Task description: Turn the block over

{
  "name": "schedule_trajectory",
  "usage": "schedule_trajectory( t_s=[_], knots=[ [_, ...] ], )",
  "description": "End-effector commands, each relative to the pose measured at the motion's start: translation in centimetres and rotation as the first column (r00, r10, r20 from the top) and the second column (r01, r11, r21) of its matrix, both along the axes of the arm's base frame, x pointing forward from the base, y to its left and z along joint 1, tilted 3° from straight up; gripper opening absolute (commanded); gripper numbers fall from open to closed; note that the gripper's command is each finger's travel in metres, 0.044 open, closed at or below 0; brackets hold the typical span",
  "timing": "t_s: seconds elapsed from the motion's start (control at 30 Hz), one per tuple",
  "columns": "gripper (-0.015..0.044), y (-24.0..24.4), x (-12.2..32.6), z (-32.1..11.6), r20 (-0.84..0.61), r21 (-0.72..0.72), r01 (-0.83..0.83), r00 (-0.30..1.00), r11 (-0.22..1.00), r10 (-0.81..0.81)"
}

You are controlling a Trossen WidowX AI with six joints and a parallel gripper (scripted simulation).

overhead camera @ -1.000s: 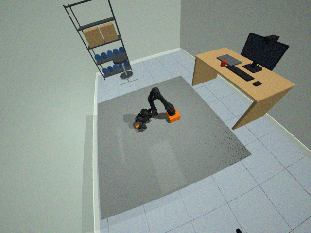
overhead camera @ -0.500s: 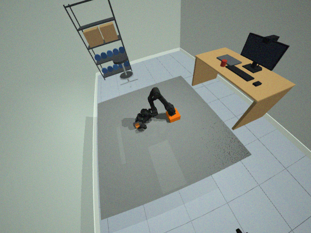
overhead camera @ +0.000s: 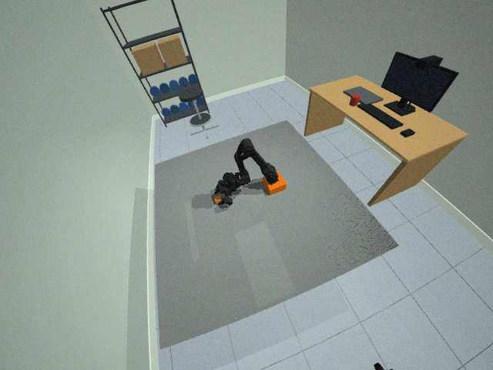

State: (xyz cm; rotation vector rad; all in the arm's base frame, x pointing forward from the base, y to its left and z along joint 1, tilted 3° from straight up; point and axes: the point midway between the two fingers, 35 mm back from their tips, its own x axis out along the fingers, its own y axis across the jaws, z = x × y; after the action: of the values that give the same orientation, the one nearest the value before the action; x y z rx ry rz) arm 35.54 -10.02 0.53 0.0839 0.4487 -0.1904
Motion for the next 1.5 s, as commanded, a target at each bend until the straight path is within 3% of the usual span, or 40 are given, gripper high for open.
schedule_trajectory(
  t_s=[0.0, 0.2, 0.4, 0.93, 1.47],
  knots=[
    [0.044, -0.2, 0.5, 0.1, -0.045, 0.013, -0.003, 0.999, 1.0, 0.003],
    [0.044, -0.5, 0.9, 2.1, -0.254, 0.056, -0.002, 0.967, 0.998, 0.017],
    [0.044, 0.1, -1.7, 6.2, -0.447, 0.1, 0.001, 0.894, 0.995, 0.044],
    [0.044, 0.2, -2.0, 6.9, -0.486, 0.11, 0.004, 0.872, 0.994, 0.051],
    [0.044, -0.8, 1.6, 9.2, -0.837, 0.196, 0.06, 0.531, 0.979, 0.135]
  ],
)
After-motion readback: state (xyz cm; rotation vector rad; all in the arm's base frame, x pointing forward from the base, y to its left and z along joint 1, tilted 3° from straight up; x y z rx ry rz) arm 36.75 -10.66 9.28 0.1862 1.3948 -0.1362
